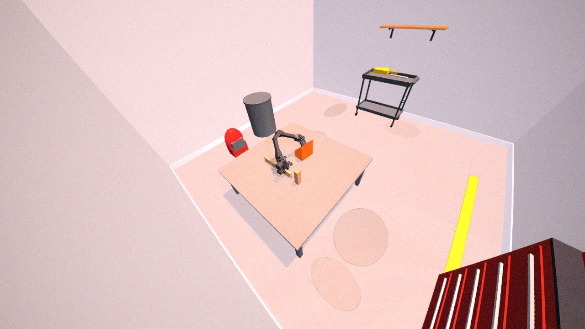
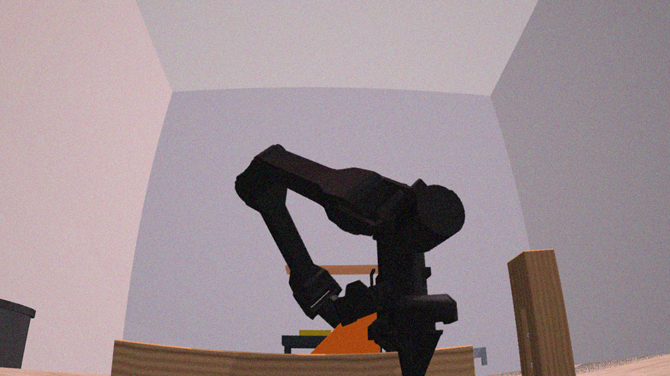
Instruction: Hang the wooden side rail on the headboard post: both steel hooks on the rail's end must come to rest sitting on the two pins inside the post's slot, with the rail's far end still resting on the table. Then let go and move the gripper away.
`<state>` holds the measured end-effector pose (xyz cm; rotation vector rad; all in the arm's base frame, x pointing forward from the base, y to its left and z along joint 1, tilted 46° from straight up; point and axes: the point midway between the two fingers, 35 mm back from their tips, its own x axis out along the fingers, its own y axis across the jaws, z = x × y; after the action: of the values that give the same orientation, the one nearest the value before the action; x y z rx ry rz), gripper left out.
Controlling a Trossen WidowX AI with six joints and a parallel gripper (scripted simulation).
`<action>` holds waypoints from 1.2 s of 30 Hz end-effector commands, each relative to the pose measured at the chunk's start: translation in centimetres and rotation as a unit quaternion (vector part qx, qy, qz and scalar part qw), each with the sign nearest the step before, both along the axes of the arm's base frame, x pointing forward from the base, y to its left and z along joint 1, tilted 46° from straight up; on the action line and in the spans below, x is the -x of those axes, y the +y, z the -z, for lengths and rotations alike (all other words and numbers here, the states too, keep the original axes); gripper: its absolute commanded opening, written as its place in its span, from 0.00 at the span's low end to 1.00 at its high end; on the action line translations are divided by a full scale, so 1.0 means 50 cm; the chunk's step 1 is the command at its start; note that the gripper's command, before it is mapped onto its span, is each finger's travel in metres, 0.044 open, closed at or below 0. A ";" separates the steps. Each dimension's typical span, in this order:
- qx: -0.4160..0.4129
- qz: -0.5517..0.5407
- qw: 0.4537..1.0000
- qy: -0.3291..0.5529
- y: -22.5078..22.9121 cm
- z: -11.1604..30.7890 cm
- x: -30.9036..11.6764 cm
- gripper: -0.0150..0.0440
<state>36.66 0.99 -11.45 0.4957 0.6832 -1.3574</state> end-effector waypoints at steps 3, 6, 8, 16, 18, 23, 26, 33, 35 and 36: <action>-0.001 0.000 1.000 -0.005 0.008 -0.005 -0.001 0.25; -0.002 0.000 1.000 -0.005 0.009 -0.006 -0.001 0.25; -0.002 0.000 1.000 -0.005 0.009 -0.006 -0.001 0.25; -0.002 0.000 1.000 -0.005 0.011 -0.008 -0.001 0.25; -0.002 0.000 1.000 -0.005 0.012 -0.009 -0.001 0.25; -0.002 0.000 1.000 -0.005 0.013 -0.010 -0.001 0.25; -0.002 0.000 1.000 -0.005 0.014 -0.010 -0.001 0.25; -0.002 0.000 1.000 -0.005 0.015 -0.012 0.000 0.25; -0.002 0.000 1.000 -0.005 0.016 -0.012 0.000 0.25; -0.002 0.000 1.000 -0.005 0.016 -0.013 0.000 0.25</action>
<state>36.53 1.23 -11.16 0.4957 0.6846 -1.3638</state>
